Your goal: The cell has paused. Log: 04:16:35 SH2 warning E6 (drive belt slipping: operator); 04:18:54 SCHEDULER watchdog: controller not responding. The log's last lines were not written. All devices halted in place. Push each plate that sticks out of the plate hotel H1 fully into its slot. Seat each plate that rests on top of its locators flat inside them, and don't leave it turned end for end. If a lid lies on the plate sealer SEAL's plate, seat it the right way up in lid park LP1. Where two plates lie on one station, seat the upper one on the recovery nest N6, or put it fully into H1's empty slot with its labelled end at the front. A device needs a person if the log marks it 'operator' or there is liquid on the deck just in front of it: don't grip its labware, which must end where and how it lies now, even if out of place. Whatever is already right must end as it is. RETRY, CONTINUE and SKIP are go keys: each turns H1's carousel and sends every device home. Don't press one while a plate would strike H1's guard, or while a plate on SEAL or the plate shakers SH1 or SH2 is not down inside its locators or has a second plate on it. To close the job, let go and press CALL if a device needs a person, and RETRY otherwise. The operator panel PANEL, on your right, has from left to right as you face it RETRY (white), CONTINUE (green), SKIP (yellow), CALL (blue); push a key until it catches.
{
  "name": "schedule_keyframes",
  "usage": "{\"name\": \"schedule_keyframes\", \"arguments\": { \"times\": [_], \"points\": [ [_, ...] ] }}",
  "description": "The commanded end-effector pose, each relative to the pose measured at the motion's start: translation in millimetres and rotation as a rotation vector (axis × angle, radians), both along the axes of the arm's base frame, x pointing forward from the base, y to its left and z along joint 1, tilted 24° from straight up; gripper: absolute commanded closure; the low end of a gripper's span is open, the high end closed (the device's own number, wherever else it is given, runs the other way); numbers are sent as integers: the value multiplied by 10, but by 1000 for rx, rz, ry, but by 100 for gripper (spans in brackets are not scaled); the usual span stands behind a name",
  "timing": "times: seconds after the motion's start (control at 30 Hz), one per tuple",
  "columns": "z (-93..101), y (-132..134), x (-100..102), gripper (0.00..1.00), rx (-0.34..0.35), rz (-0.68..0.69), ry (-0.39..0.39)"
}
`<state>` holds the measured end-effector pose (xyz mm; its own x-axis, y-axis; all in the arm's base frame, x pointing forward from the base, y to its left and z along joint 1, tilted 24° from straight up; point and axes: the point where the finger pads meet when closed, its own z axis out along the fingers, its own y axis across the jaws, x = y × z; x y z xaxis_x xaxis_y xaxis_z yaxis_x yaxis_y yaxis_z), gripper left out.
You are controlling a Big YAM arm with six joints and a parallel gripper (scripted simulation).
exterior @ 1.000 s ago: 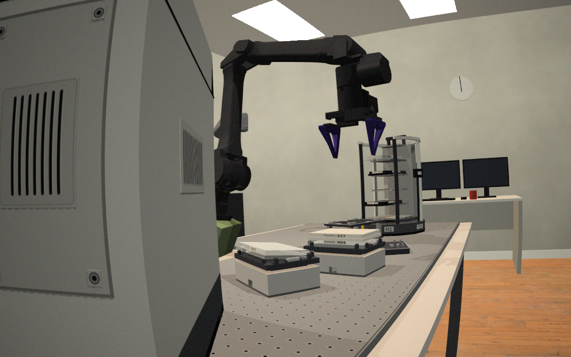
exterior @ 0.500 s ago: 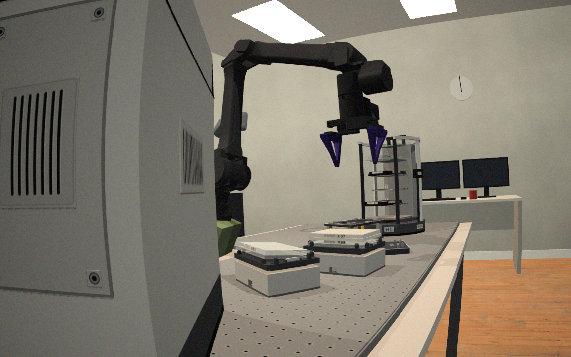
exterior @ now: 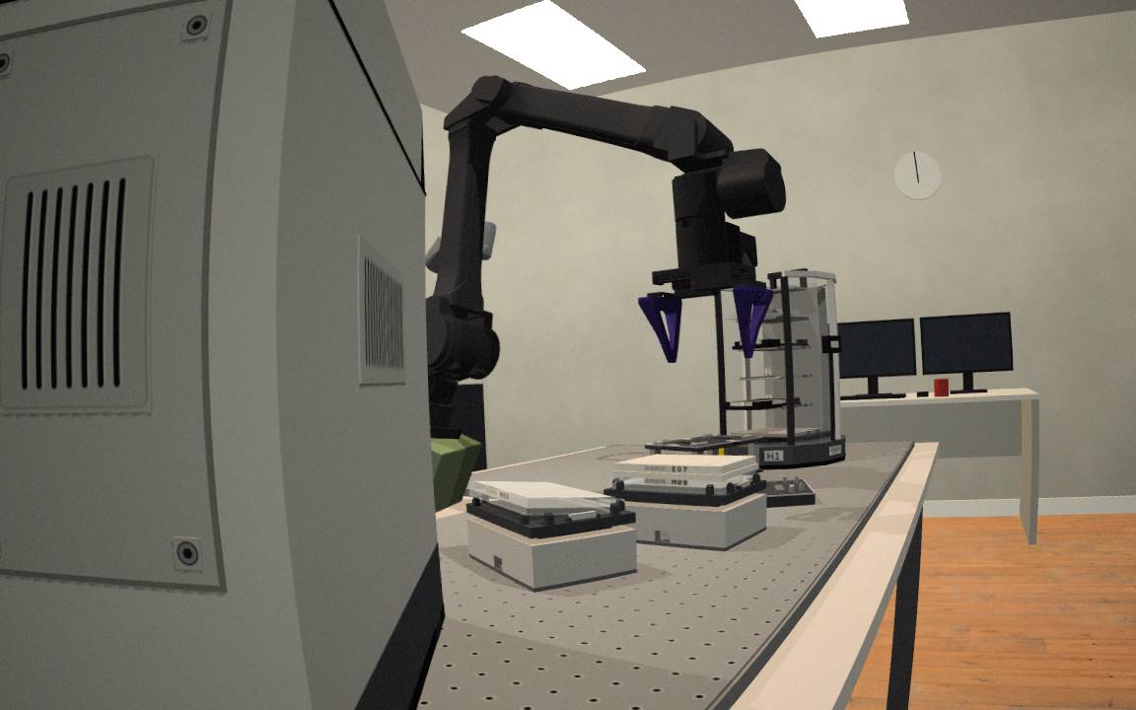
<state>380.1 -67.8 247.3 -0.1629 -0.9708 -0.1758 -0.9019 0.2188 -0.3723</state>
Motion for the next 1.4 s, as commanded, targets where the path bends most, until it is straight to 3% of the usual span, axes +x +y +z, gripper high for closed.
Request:
{"name": "schedule_keyframes", "arguments": {
  "times": [0.0,0.4,0.43,1.37],
  "points": [
    [-154,50,79,0,6,-1,8],
    [-391,79,177,0,6,0,8],
    [-210,25,203,0,-4,-2,-25],
    [-210,25,203,0,-4,-2,-25]
  ]
}}
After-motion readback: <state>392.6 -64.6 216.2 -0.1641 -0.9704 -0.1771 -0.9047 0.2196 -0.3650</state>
